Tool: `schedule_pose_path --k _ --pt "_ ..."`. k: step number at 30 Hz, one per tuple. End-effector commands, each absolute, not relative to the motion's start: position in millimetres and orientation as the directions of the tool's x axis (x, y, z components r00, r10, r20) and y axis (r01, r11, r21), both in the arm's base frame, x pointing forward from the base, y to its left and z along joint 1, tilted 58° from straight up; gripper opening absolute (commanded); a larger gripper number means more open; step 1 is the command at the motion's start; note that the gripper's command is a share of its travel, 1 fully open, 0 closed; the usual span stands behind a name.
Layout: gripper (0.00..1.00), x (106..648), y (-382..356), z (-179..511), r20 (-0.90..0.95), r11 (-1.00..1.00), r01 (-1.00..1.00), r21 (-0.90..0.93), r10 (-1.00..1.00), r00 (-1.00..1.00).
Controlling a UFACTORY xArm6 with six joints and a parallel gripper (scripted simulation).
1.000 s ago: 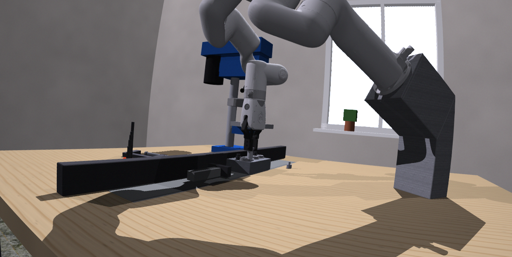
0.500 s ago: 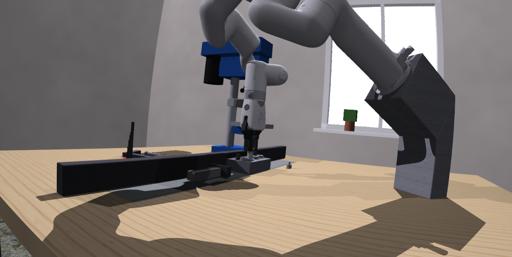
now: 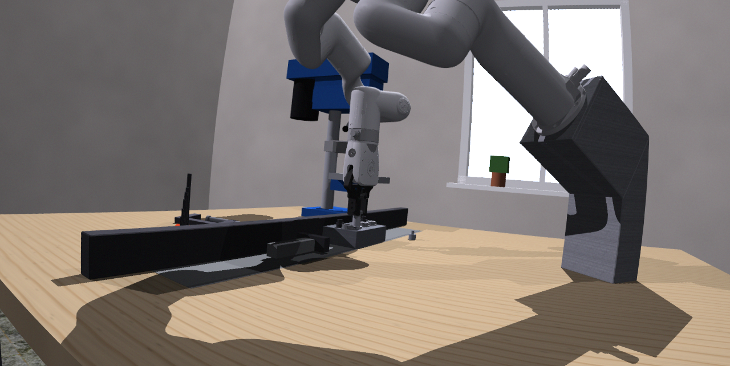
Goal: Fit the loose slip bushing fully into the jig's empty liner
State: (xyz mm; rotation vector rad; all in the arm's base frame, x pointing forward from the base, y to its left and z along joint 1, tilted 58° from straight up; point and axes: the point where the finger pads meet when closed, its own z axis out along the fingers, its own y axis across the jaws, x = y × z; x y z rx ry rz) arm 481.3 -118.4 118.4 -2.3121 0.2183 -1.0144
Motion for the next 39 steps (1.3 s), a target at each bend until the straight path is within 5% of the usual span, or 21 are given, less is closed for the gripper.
schedule_pose_path --k 1,39 --pt "0.26 481.4 -119.3 119.0 0.617 -0.808 0.085 -0.583 -0.372 0.693" --pt "0.26 485.3 -116.9 116.2 0.617 -0.808 0.085 -0.583 -0.372 0.693"
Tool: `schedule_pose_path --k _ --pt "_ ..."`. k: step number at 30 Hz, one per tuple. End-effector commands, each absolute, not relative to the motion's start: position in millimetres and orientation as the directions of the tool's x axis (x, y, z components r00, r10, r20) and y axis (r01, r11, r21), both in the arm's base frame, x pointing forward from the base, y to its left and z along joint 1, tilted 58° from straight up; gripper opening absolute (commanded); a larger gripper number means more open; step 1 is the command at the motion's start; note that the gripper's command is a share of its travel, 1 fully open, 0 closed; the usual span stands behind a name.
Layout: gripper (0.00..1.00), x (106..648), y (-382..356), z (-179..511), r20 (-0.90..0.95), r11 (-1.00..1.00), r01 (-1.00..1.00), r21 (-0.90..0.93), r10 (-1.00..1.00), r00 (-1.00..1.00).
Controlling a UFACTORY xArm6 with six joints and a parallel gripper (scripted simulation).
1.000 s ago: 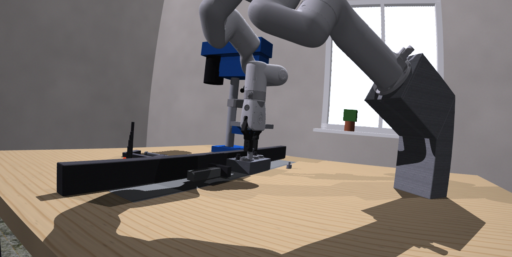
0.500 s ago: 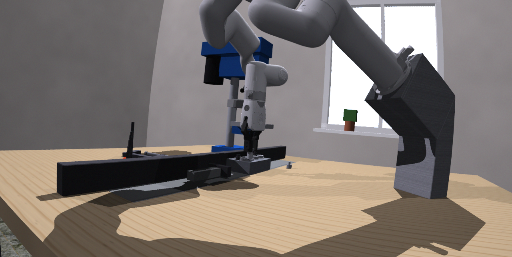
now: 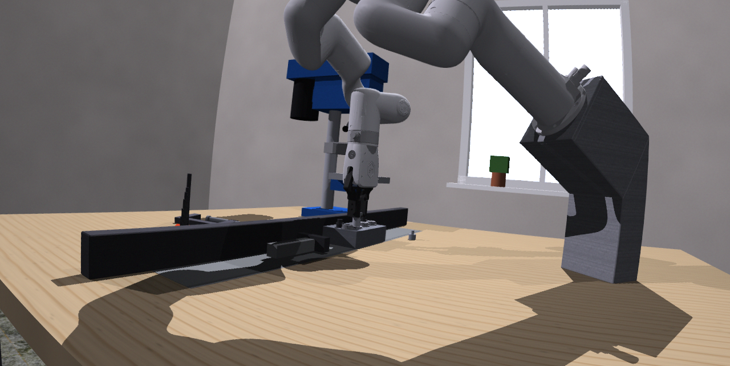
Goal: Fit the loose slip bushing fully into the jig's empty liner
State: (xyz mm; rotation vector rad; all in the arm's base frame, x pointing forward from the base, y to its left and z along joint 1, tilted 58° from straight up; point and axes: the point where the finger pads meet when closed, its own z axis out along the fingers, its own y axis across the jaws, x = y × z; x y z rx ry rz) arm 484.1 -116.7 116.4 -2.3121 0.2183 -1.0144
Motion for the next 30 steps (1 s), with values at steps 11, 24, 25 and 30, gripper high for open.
schedule_pose_path --k 11,24,25,30 --pt "0.26 486.3 -116.2 115.4 0.617 -0.808 0.085 -0.583 -0.372 0.693" --pt "0.26 487.1 -115.7 114.9 0.617 -0.808 0.085 -0.583 -0.372 0.693" --pt "0.26 487.1 -115.7 114.9 0.617 -0.808 0.085 -0.583 -0.372 0.693" --pt "0.26 488.5 -114.8 113.9 0.617 -0.808 0.085 -0.583 -0.372 0.693"
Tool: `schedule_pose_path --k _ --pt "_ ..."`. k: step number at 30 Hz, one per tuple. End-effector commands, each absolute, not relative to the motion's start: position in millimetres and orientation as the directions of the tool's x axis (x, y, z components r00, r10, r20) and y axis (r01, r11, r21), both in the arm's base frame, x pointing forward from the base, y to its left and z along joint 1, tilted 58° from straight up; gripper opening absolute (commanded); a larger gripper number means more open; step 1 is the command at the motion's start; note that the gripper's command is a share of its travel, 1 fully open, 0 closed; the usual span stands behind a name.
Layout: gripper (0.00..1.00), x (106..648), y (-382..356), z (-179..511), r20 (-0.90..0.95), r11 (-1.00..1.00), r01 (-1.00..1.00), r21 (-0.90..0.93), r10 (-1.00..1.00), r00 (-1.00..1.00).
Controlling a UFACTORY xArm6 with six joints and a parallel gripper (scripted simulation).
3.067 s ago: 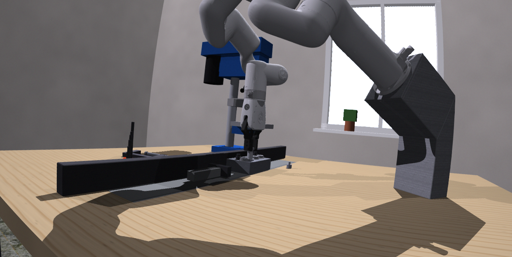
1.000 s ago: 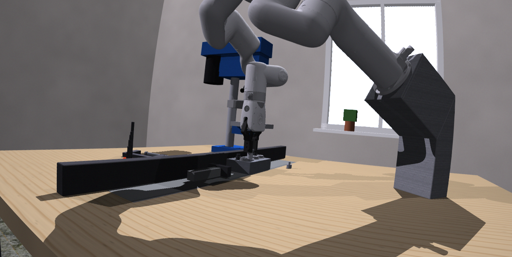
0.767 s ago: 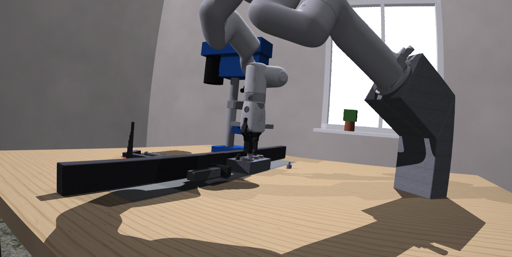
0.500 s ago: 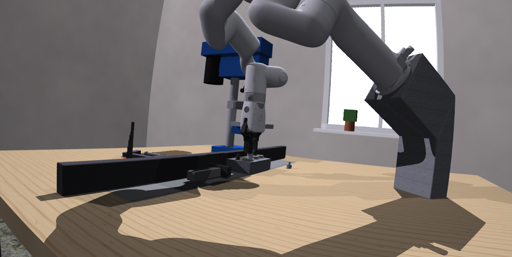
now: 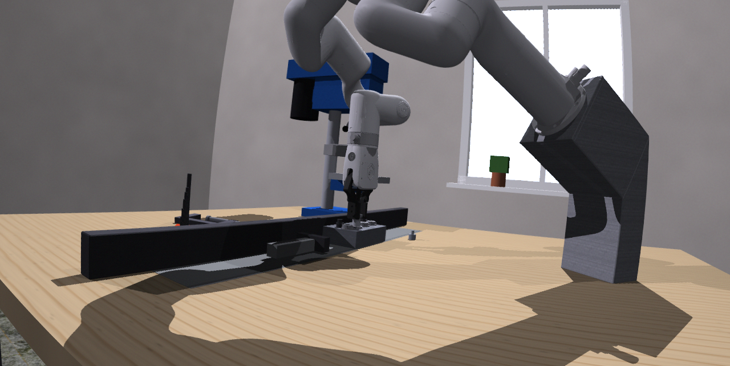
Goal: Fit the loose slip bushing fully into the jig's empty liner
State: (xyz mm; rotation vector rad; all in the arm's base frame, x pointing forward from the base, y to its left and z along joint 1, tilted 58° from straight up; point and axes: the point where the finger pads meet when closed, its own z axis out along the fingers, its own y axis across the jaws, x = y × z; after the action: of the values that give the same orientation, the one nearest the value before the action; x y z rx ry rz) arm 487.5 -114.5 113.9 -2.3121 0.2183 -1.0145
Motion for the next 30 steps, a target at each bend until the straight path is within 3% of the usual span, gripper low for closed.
schedule_pose_path --k 1,30 --pt "0.26 488.9 -114.6 113.6 0.617 -0.808 0.085 -0.583 -0.372 0.693" --pt "0.26 491.7 -112.7 111.5 0.617 -0.808 0.085 -0.583 -0.372 0.693"
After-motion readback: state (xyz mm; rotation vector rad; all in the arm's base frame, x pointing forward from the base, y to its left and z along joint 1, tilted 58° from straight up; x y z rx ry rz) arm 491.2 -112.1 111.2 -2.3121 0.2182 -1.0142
